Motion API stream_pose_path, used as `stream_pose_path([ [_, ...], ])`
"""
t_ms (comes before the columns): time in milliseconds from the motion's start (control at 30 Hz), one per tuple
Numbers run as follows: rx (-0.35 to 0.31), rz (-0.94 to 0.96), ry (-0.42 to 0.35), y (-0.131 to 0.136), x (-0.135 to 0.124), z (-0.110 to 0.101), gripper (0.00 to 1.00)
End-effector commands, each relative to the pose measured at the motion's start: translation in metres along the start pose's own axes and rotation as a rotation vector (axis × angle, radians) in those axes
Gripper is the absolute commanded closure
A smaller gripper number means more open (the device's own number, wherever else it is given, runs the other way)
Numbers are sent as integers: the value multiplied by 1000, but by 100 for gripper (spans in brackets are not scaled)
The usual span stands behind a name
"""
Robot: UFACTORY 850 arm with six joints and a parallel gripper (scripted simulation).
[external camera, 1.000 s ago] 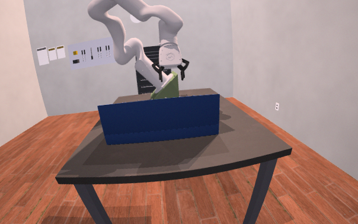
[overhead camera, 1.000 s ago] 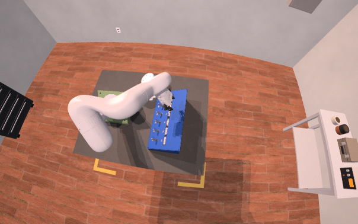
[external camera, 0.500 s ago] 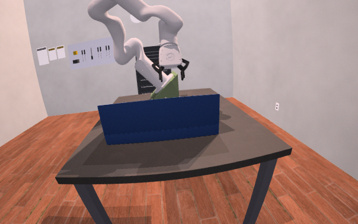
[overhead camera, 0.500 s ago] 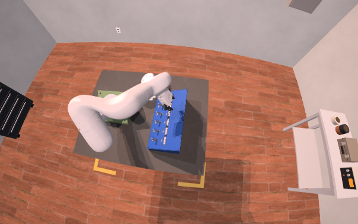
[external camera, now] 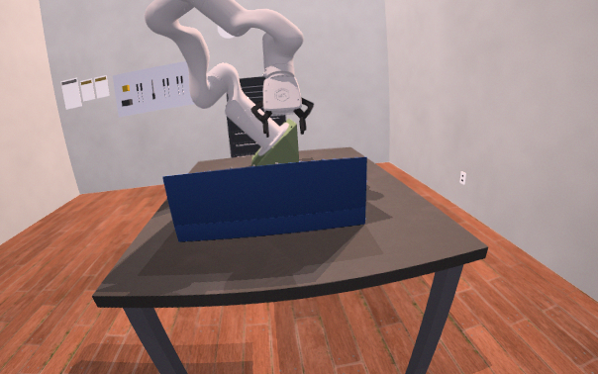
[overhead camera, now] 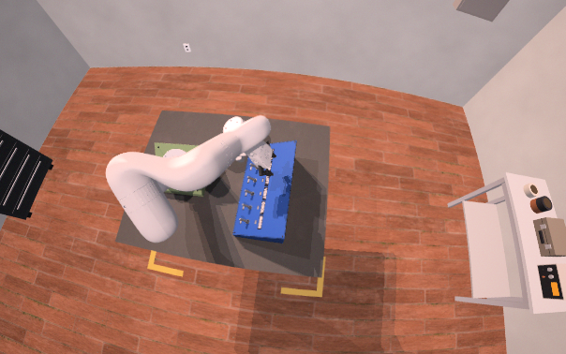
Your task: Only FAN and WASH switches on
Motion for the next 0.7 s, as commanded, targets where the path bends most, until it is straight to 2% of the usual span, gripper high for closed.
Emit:
stream_pose_path([
  [0, -1, 1, -1, -8, -2, 0, 0],
  [333, -1, 1, -1, -43, -9, 0, 0],
  [667, -1, 1, -1, -62, -12, 0, 0],
])
Point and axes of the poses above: the point where the finger pads meet when closed, its own z axis out along the fingers, its own y axis across the jaws, x = y × z, the point moved 8 cm from there along -z, back along the fingers, and after that the axes turned 10 degrees about z, right-handed, at the moved point
